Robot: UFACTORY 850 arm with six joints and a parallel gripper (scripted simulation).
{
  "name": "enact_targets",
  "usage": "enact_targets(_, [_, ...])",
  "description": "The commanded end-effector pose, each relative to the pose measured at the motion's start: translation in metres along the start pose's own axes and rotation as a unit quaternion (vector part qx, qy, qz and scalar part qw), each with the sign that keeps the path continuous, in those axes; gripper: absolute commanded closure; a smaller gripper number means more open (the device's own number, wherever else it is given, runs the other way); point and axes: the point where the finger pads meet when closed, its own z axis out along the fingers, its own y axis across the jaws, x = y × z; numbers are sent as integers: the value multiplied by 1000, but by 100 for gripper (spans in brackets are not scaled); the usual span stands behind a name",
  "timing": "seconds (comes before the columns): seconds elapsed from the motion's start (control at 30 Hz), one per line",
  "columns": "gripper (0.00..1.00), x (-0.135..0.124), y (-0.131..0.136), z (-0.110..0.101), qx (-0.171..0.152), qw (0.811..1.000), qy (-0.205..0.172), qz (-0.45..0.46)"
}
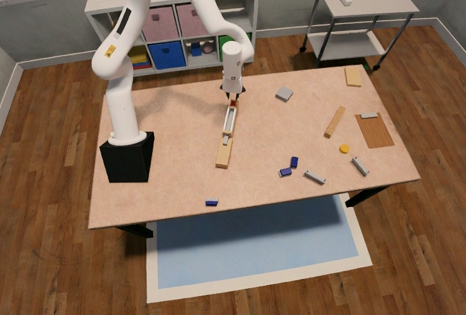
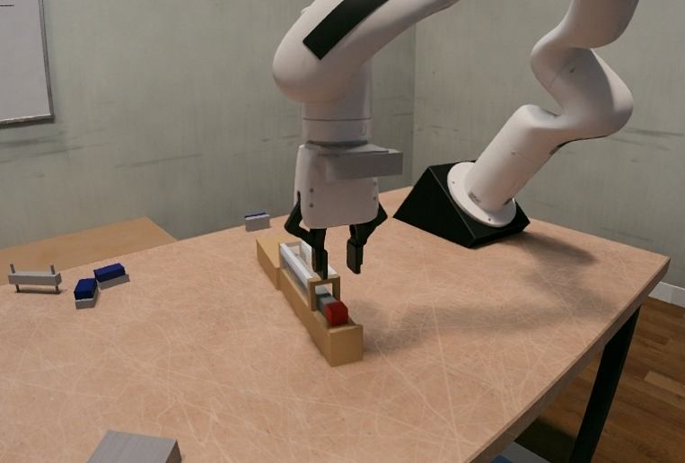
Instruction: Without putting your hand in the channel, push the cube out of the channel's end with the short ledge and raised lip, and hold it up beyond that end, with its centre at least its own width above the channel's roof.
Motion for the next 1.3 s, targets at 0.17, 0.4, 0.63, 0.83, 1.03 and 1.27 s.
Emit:
enact_targets(0.17, [56, 0, 1, 9, 0, 1000, 0, 0])
enact_targets(0.4, [56, 0, 3, 43, 0, 1000, 0, 0])
enact_targets(0.63, [56, 0, 3, 46, 0, 1000, 0, 0])
enact_targets(0.83, [56, 0, 3, 58, 0, 1000, 0, 0])
enact_targets(1.03, [56, 0, 3, 66, 0, 1000, 0, 0])
enact_targets(1.27, [56, 0, 3, 69, 0, 1000, 0, 0])
